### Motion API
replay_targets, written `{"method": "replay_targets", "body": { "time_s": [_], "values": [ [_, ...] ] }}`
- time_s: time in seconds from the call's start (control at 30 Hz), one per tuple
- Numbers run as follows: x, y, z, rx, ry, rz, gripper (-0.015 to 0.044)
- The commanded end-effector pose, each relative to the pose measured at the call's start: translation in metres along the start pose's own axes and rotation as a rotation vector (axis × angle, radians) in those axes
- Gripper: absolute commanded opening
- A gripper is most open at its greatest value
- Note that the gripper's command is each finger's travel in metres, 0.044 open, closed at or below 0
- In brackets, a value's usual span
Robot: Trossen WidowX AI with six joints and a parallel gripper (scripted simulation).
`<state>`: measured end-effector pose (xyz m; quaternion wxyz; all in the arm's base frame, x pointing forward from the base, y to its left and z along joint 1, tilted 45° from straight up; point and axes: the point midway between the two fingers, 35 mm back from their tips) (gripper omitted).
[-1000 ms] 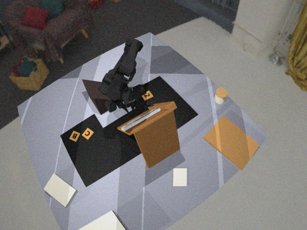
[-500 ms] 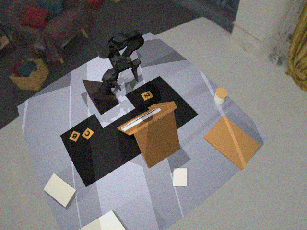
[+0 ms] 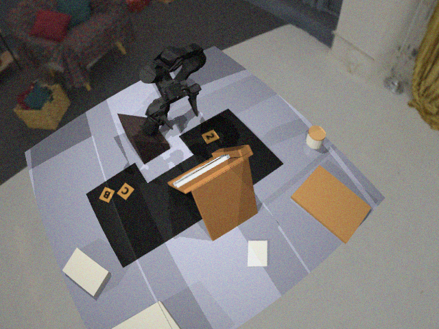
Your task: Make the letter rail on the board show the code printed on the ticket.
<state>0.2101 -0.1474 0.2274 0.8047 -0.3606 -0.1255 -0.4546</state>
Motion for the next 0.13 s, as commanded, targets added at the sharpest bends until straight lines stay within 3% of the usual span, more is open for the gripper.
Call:
{"method": "replay_targets", "body": {
  "time_s": [0.0, 0.1],
  "values": [
    [0.0005, -0.0005, 0.0014, 0.001, -0.012, -0.005, 0.0440],
    [0.0005, -0.0005, 0.0014, 0.001, -0.012, -0.005, 0.0440]
  ]
}}
Point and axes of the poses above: the point midway between the two fingers, 35 mm back from their tips, its own y axis out along the fingers, its own z axis across the jaws, x = y × z
